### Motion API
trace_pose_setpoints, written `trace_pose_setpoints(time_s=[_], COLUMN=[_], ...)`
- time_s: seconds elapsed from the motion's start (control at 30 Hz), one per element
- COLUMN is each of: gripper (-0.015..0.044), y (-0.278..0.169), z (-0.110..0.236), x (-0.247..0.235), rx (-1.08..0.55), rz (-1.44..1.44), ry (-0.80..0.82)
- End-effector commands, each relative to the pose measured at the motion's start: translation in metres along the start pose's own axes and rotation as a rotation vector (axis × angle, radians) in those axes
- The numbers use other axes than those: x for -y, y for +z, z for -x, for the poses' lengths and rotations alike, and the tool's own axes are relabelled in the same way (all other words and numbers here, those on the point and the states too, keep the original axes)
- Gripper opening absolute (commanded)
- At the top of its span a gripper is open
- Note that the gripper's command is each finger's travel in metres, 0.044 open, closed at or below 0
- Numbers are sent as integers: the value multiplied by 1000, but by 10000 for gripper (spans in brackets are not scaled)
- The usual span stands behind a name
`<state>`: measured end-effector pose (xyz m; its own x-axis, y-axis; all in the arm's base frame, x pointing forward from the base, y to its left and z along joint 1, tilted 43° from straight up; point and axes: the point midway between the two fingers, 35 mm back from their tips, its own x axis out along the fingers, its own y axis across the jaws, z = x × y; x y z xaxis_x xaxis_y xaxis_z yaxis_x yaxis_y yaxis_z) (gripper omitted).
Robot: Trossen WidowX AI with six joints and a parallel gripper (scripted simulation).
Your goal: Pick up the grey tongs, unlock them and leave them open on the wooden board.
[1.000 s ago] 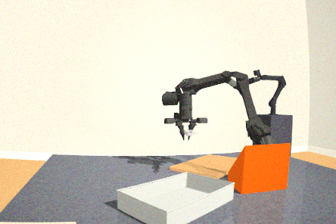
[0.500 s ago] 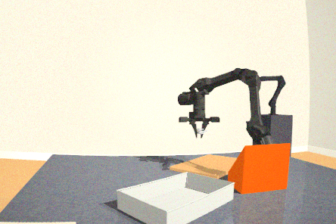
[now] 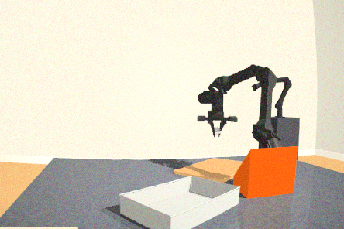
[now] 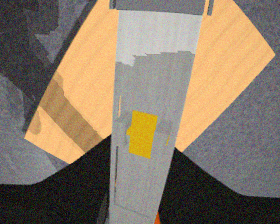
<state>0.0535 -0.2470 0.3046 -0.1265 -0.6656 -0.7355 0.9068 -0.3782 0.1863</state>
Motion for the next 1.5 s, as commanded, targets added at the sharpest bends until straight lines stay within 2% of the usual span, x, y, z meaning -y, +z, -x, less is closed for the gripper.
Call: trace_pose_setpoints(time_s=[0.0,0.33,0.93,1.47], gripper=[-150,-150,-150,-150], y=[5,8,22,11], z=[6,4,4,19], x=[13,10,-19,-19], rx=[18,61,474,758], rz=[-18,4,146,118], ry=[8,17,78,63])
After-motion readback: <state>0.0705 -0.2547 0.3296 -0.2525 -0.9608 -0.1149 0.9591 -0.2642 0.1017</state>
